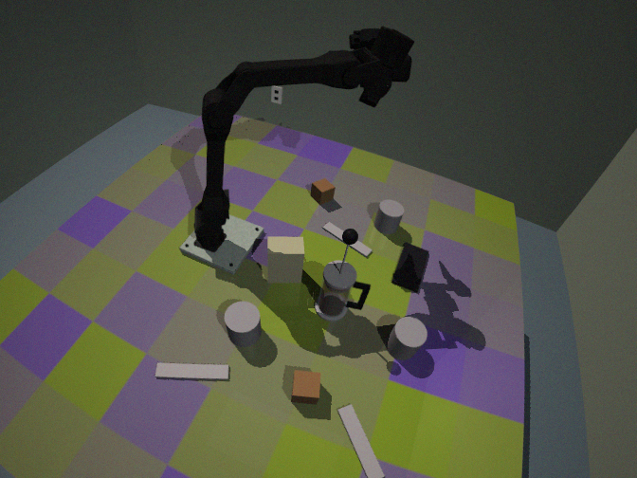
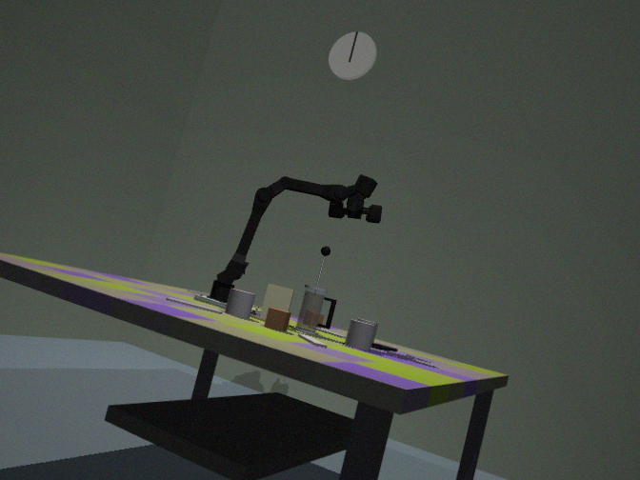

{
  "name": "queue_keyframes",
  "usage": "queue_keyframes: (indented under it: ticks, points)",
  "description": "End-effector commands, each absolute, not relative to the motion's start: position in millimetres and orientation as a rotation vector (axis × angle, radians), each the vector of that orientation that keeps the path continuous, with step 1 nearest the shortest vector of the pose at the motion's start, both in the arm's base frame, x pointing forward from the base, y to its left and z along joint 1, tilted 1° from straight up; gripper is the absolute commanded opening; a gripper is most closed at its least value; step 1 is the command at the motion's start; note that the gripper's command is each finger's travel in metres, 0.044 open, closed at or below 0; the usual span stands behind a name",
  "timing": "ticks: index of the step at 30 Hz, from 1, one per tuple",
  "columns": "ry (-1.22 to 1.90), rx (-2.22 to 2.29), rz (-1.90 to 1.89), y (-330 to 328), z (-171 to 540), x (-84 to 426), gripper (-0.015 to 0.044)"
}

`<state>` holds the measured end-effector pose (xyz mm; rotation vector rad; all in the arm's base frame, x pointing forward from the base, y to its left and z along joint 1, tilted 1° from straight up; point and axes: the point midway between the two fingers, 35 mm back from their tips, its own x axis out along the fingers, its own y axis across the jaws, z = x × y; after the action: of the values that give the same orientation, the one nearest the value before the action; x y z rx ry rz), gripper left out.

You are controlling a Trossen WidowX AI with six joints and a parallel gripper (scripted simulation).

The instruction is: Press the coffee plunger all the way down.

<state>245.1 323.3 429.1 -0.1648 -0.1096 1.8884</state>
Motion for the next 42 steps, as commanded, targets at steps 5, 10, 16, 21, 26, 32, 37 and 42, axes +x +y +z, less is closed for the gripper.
queue_keyframes:
  ticks: [5, 10, 16, 21, 26, 32, 37, 42]
  points:
    - [-0.025, -0.165, 1.712, 302, 426, 266, 0.0440]
    - [0.127, -0.147, 1.350, 248, 416, 301, 0.0440]
    - [0.278, -0.103, 0.896, 166, 397, 327, 0.0440]
    - [0.374, -0.056, 0.511, 88, 376, 328, 0.0440]
    - [0.440, -0.011, 0.155, 16, 356, 310, 0.0440]
    - [0.480, 0.033, -0.163, -45, 338, 281, 0.0440]
    - [0.479, 0.033, -0.163, -46, 318, 283, 0.0440]
    - [0.479, 0.034, -0.167, -47, 279, 285, 0.0440]
